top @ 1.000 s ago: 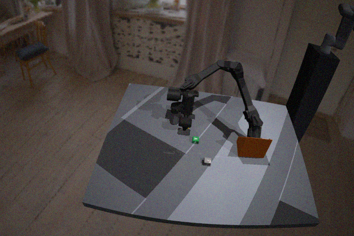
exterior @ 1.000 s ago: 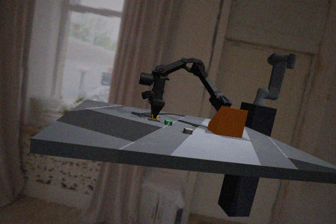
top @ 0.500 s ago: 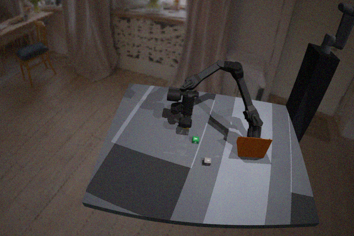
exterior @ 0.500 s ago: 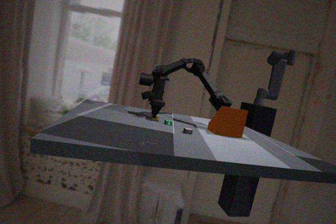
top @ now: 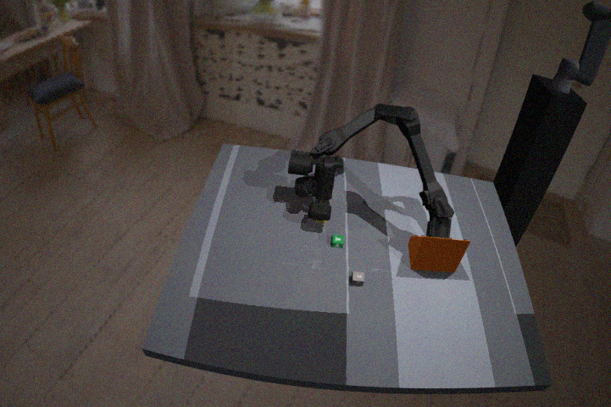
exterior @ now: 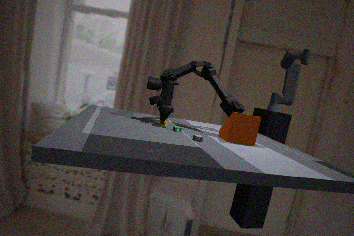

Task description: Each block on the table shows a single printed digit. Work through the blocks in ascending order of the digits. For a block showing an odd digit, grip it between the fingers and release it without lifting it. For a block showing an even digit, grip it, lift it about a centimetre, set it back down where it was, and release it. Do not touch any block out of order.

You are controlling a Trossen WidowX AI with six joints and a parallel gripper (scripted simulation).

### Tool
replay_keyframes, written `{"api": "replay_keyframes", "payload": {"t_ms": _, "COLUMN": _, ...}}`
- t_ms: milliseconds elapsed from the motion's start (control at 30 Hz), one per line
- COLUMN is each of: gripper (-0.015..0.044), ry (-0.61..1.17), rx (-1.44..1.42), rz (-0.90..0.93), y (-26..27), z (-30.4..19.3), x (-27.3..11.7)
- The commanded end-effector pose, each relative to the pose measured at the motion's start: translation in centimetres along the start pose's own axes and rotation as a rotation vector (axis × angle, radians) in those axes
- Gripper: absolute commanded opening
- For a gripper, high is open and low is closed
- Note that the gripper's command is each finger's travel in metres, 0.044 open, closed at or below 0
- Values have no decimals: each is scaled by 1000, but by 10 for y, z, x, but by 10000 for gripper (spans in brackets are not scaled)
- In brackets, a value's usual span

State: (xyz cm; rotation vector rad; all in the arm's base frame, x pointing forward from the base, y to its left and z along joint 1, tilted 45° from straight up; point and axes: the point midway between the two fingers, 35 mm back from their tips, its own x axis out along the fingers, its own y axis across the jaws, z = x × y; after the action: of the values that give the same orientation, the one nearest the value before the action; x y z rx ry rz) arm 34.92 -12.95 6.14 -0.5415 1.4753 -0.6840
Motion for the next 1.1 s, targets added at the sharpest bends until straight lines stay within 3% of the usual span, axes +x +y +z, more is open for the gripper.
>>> {"api": "replay_keyframes", "payload": {"t_ms": 0, "gripper": 120, "ry": 9, "rx": 18, "rz": -9, "y": -1, "z": -3, "x": 0}}
{"api": "replay_keyframes", "payload": {"t_ms": 367, "gripper": 120, "ry": -2, "rx": -9, "rz": -3, "y": 0, "z": 1, "x": -15}}
{"api": "replay_keyframes", "payload": {"t_ms": 1067, "gripper": 120, "ry": -2, "rx": -9, "rz": -3, "y": 0, "z": 1, "x": -2}}
